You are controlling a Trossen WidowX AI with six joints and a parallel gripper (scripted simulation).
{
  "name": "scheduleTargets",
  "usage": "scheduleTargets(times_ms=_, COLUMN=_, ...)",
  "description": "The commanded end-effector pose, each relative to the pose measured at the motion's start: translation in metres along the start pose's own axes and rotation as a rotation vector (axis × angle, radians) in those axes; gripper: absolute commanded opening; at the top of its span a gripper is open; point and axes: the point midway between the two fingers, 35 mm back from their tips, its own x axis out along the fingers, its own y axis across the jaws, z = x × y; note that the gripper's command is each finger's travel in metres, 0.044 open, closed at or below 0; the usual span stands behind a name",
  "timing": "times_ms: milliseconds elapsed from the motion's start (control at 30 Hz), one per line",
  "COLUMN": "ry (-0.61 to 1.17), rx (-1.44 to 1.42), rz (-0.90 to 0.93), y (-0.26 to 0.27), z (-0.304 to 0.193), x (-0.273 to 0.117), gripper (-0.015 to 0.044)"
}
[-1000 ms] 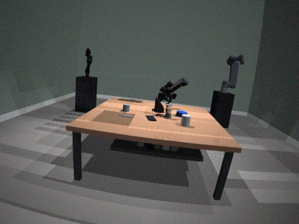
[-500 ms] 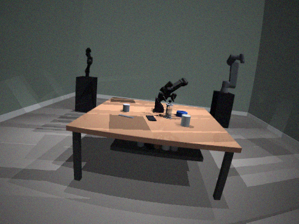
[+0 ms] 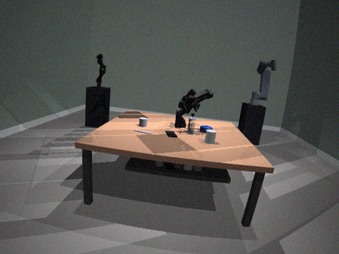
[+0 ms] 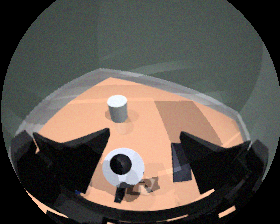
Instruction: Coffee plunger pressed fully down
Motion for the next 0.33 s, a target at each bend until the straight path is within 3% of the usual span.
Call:
scheduleTargets(times_ms=0, ry=0.032, rx=-0.007, rz=0.016, y=0.004, z=0.016, x=-0.017, gripper=0.044)
scheduleTargets(times_ms=300, ry=0.041, rx=0.018, rz=0.066, y=0.024, z=0.032, x=-0.045, gripper=0.044)
